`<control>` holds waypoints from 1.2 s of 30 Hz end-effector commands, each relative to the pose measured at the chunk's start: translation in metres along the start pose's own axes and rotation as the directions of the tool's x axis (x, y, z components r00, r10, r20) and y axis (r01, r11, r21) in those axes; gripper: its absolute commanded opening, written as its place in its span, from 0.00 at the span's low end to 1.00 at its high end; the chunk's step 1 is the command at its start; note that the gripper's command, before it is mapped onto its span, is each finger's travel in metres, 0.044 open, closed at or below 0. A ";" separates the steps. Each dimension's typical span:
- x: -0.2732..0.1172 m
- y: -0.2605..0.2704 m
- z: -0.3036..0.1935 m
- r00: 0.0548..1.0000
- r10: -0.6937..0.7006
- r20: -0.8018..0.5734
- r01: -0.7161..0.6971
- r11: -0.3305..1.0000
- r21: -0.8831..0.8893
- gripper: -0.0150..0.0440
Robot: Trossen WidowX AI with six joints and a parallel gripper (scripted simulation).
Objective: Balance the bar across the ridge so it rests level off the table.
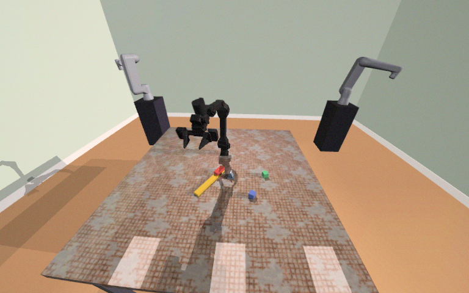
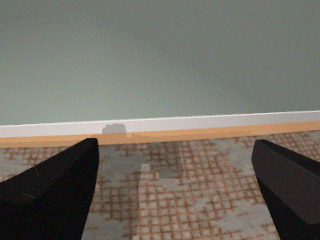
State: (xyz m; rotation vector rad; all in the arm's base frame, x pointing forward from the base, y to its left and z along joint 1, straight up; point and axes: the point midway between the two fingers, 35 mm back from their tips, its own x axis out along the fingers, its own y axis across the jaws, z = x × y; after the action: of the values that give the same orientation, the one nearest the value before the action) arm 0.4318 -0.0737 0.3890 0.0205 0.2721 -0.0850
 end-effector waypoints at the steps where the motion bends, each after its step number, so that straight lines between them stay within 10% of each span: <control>1: 0.013 -0.002 -0.046 0.983 -0.011 -0.181 0.026 0.997 0.077 0.79; 13: 0.012 -0.001 -0.164 0.781 -0.016 -0.624 0.176 0.965 0.196 0.79; 27: -0.042 0.003 -0.265 0.321 -0.011 -0.947 0.415 0.901 0.130 0.79; 36: -0.045 0.003 -0.270 0.295 -0.011 -0.955 0.425 0.897 0.121 0.79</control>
State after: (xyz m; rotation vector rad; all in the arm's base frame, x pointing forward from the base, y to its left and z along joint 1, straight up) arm 0.3193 -0.0581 0.1441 0.4236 1.4843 -0.4069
